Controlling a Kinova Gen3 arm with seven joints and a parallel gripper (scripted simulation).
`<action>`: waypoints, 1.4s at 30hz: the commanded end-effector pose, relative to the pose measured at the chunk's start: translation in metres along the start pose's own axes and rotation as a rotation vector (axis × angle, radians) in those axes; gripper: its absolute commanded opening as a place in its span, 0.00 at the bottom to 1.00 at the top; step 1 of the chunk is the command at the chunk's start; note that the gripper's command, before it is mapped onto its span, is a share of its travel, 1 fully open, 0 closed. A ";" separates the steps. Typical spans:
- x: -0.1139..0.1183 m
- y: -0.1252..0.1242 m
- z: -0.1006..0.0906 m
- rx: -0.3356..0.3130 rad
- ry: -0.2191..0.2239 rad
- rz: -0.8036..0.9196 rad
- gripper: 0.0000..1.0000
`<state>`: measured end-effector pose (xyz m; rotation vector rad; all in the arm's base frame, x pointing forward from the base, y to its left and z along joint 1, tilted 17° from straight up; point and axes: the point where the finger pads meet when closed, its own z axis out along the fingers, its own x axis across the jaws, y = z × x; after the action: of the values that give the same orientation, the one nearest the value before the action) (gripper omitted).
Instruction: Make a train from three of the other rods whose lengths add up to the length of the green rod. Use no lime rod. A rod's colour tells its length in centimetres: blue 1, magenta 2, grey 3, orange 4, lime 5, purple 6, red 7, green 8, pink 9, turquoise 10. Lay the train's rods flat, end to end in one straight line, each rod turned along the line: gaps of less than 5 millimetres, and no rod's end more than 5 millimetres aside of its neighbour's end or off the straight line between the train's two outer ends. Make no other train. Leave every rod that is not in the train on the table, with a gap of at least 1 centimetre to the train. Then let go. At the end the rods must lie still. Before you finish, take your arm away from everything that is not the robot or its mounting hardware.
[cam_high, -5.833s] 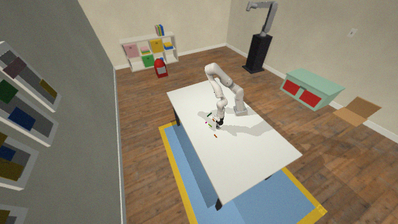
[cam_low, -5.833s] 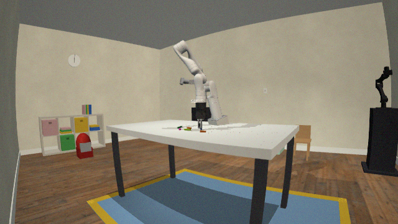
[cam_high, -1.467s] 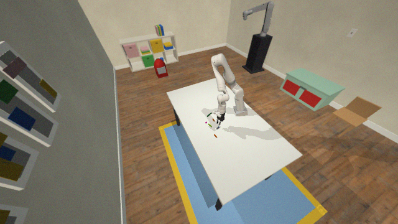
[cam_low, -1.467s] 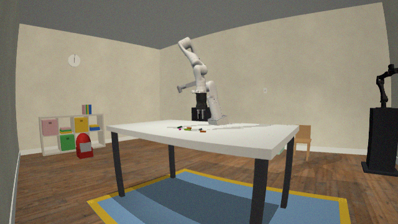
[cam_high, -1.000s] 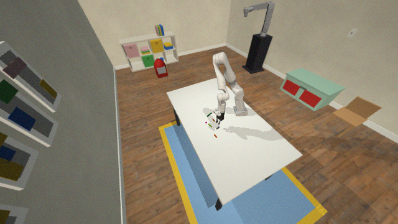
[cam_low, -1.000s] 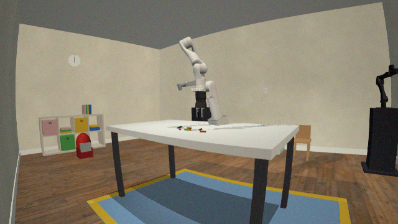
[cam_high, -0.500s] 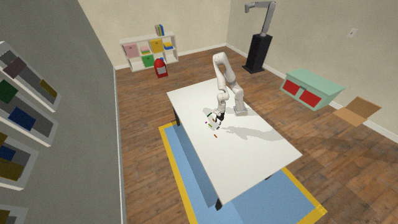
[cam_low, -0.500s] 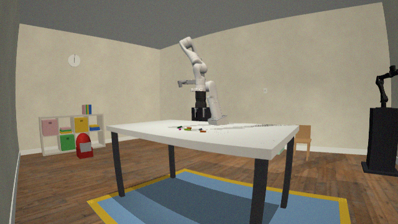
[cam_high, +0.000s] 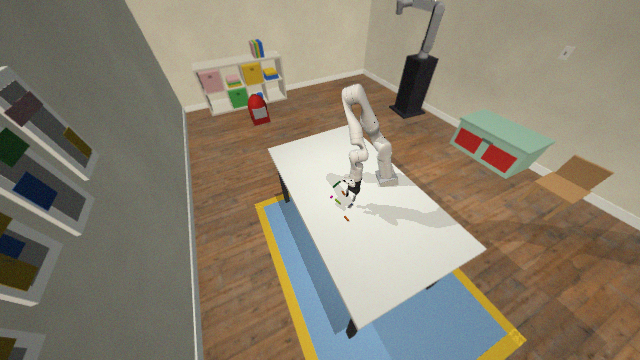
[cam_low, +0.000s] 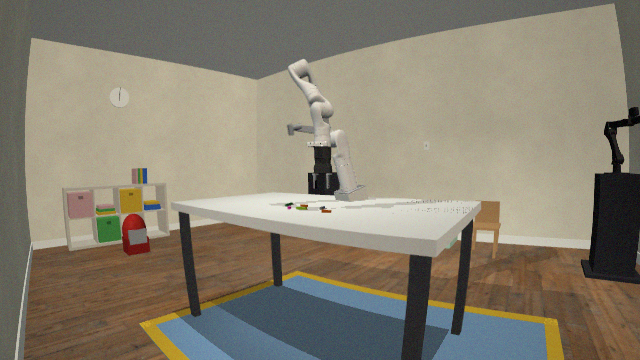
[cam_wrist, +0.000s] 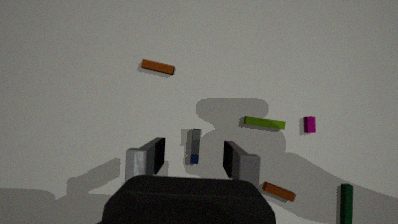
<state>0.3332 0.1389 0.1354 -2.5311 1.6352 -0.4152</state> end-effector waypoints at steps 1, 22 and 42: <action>-0.001 -0.002 0.000 0.000 -0.001 -0.016 1.00; -0.024 -0.037 0.005 0.004 -0.003 -0.513 1.00; -0.046 -0.074 0.016 0.005 -0.001 -1.143 1.00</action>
<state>0.3833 0.2056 0.1332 -3.1650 0.0492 -0.4800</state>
